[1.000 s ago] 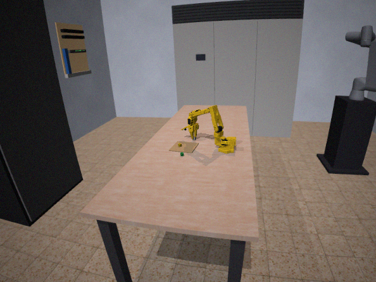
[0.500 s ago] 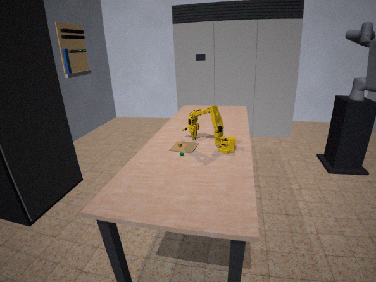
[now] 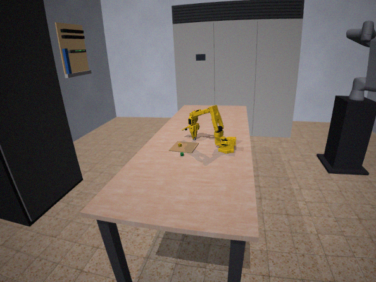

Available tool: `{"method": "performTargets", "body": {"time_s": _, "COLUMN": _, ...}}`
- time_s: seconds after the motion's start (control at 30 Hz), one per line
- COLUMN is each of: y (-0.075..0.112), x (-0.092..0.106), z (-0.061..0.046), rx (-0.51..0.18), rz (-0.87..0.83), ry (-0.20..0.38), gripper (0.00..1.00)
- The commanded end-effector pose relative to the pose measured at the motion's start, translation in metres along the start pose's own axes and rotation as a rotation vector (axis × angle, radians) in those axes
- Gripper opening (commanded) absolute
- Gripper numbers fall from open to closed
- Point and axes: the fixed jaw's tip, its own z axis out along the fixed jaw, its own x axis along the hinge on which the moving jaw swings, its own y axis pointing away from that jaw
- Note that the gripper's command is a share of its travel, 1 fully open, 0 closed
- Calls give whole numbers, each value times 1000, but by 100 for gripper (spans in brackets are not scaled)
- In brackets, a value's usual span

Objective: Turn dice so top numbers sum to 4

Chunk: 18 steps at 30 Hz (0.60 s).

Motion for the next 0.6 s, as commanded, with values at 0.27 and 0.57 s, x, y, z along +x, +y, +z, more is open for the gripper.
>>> {"method": "performTargets", "body": {"time_s": 0.27, "y": -3, "x": -7, "z": -7, "rx": 10, "rz": -5, "ry": -44, "gripper": 0}}
{"method": "performTargets", "body": {"time_s": 0.57, "y": -3, "x": -7, "z": -8, "rx": 10, "rz": -5, "ry": -44, "gripper": 0}}
